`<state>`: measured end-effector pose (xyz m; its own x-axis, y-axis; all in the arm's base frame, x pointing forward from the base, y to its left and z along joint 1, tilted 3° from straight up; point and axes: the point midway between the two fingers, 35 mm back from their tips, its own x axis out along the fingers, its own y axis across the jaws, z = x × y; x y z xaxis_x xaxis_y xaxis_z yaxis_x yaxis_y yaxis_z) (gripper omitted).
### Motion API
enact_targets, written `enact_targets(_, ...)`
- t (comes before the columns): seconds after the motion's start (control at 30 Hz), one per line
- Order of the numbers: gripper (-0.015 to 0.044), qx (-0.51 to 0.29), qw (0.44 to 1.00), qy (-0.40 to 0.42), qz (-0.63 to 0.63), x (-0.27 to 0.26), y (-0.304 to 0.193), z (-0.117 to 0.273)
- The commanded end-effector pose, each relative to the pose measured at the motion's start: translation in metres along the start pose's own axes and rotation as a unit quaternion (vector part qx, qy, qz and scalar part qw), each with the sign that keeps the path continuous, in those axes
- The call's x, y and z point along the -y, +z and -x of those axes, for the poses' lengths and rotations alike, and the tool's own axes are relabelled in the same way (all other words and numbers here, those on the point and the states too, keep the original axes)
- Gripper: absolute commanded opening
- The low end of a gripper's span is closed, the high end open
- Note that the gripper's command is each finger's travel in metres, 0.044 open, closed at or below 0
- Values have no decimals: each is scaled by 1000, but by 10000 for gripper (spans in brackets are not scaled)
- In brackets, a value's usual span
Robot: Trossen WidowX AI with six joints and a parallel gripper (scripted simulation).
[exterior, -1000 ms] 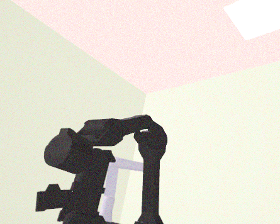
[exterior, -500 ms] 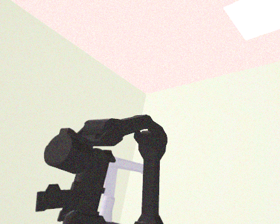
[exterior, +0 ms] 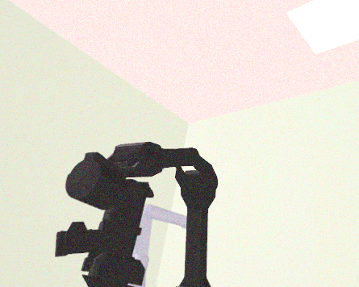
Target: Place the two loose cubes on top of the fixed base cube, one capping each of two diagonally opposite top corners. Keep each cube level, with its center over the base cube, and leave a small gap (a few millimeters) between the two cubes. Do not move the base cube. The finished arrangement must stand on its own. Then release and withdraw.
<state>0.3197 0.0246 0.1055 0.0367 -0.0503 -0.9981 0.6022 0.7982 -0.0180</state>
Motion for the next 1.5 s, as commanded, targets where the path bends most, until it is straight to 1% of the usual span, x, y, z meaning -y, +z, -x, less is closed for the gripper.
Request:
enact_targets(0.0,205,2,1000,2,-2,-1,1,8)
enact_targets(0.53,205,2,1000,2,-2,-1,1,38)
enact_targets(0.7,205,2,1000,2,-2,-1,1,41)
enact_targets(0.8,284,0,1000,1,1,-7,-6,39)
enact_targets(0.93,389,-2,1000,3,1,-43,-49,40)
enact_targets(0.97,400,-3,1000,4,1,-52,-61,40)
enact_targets(1.07,400,-4,1000,4,1,-73,-100,41)
enact_targets(1.13,400,-5,1000,4,1,-80,-117,41)
enact_targets(1.47,400,-5,1000,4,1,-80,-119,41)
